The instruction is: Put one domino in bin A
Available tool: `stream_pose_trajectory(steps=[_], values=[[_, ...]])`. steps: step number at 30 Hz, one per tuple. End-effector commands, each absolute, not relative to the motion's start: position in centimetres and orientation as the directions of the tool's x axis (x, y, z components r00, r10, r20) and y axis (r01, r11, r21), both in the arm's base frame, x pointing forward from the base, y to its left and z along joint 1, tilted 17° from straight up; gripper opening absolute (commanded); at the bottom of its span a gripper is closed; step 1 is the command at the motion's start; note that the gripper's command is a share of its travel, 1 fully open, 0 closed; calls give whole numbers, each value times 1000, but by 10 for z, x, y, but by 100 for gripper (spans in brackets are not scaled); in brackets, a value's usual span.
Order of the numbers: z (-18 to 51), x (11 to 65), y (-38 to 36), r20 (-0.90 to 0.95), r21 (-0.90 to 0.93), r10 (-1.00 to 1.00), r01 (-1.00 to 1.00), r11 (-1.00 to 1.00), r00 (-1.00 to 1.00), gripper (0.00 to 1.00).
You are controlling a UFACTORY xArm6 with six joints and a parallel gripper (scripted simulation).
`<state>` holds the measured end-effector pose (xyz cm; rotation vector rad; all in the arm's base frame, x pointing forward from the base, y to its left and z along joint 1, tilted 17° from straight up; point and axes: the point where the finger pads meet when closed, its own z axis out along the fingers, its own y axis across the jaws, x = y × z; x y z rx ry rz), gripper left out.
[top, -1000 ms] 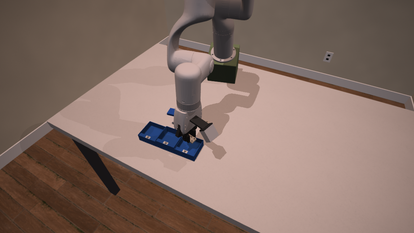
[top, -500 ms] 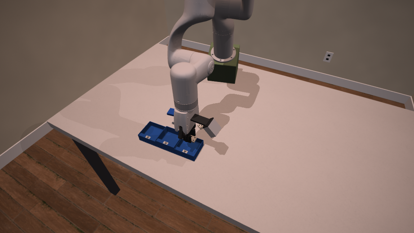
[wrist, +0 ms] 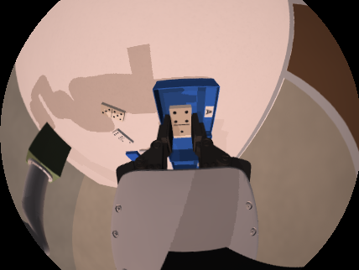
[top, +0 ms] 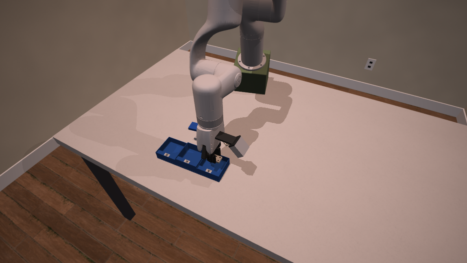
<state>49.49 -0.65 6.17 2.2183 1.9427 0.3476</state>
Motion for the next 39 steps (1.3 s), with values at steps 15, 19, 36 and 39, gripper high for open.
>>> stream_pose_trajectory(steps=[15, 19, 36, 39], values=[[34, 505, -6, 62, 284, 991, 949, -135, 123, 0], [32, 506, -6, 62, 284, 991, 949, -135, 123, 0], [32, 506, -6, 62, 284, 991, 949, -135, 123, 31], [32, 506, -6, 62, 285, 991, 949, -135, 123, 31]])
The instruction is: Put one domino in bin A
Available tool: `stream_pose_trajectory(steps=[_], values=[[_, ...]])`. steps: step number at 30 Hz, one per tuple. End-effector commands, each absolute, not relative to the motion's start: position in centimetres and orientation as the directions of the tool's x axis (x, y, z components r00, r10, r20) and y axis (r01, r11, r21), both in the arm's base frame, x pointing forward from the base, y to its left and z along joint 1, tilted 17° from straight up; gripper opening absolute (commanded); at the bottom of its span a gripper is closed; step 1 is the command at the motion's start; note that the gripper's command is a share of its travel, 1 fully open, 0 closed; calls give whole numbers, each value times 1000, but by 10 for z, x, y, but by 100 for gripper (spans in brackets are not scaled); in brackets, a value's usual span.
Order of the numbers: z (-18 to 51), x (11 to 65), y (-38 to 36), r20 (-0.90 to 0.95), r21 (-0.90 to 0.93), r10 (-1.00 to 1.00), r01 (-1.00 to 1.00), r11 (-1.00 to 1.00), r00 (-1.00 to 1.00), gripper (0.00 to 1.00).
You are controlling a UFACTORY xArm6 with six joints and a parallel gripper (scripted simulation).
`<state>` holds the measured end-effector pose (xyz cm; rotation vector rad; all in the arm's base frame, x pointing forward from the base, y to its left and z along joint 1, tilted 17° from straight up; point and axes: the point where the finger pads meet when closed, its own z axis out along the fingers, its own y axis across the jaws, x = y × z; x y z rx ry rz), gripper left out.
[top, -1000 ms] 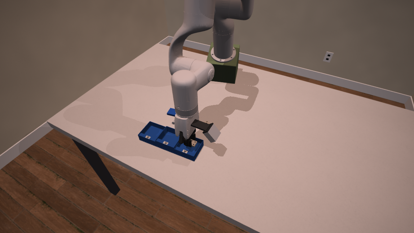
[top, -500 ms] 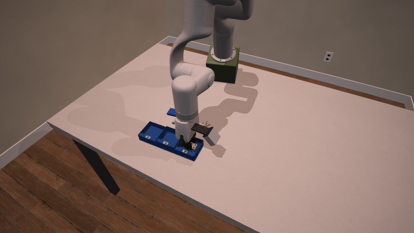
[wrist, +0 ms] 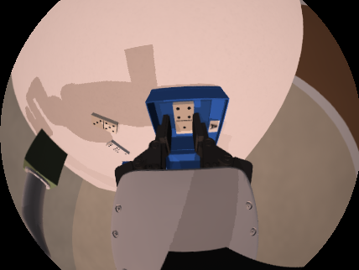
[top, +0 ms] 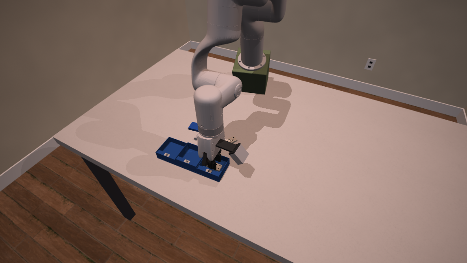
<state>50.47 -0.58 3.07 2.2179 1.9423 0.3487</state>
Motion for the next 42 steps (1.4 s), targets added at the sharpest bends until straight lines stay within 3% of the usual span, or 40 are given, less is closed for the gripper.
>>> stream_pose_trajectory(steps=[1, 42], values=[[32, 506, -6, 62, 284, 991, 949, -135, 123, 31], [75, 493, -7, 62, 285, 991, 949, -135, 123, 31]])
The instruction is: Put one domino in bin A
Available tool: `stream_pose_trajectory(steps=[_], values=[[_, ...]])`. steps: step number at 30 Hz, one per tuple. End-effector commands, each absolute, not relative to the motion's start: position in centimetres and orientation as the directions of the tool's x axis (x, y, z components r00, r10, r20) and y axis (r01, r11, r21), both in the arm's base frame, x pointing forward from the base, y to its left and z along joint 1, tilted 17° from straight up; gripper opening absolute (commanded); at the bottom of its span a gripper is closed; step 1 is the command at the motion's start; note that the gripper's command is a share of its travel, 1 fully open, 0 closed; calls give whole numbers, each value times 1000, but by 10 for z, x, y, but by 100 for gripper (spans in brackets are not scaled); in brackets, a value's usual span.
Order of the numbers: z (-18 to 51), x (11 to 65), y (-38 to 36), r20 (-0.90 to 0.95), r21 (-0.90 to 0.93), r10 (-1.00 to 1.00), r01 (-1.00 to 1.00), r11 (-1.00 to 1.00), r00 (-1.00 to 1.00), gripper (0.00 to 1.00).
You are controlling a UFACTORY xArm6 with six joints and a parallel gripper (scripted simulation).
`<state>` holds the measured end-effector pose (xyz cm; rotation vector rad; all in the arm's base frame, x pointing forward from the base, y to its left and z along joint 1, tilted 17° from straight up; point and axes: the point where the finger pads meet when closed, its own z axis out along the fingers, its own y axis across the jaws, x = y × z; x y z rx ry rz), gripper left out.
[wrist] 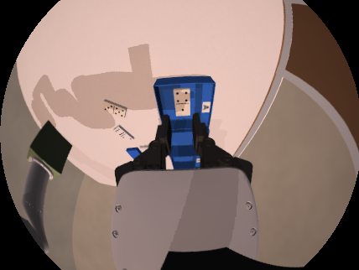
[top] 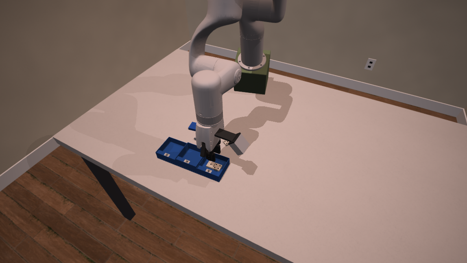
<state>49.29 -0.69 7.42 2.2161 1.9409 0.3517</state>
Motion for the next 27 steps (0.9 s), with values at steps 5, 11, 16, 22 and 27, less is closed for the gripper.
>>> stream_pose_trajectory(steps=[5, 11, 16, 22, 27], values=[[94, 487, -7, 62, 285, 991, 949, -135, 123, 100], [109, 483, -8, 62, 285, 991, 949, -135, 123, 100], [128, 477, -8, 62, 285, 991, 949, -135, 123, 100], [151, 470, -9, 62, 285, 991, 949, -135, 123, 100], [163, 467, -9, 62, 285, 991, 949, -135, 123, 100]])
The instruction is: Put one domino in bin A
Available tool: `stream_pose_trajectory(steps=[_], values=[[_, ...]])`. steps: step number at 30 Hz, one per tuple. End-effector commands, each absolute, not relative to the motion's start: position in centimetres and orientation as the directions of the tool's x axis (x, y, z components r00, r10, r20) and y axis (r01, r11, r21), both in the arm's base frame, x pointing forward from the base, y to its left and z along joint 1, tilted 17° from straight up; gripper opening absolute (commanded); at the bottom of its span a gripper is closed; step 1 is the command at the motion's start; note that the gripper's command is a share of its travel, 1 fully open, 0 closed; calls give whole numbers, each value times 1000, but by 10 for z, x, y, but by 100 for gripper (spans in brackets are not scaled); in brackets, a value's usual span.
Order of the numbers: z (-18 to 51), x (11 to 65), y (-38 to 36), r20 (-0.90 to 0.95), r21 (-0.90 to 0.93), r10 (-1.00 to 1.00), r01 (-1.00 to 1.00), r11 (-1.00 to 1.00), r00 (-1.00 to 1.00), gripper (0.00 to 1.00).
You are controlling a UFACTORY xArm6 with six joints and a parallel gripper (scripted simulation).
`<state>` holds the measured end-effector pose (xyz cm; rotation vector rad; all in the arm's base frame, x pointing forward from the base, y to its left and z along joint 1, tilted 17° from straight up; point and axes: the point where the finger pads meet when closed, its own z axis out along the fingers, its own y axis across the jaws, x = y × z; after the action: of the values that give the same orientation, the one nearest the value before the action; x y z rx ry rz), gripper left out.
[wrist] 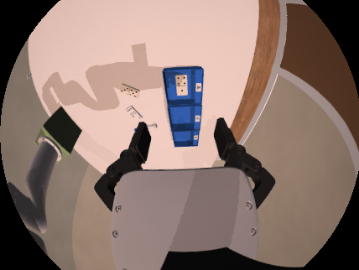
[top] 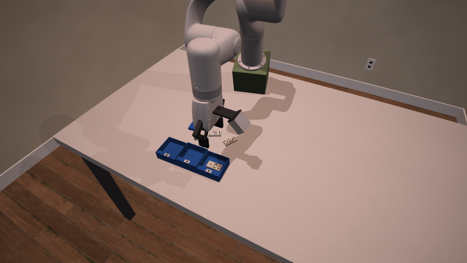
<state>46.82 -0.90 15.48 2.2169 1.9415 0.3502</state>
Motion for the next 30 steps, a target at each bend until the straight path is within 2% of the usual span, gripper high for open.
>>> stream_pose_trajectory(steps=[1, 12, 30], values=[[167, 466, -9, 62, 285, 991, 949, -135, 123, 100], [207, 453, -10, 62, 285, 991, 949, -135, 123, 100], [207, 453, -10, 62, 285, 991, 949, -135, 123, 100]])
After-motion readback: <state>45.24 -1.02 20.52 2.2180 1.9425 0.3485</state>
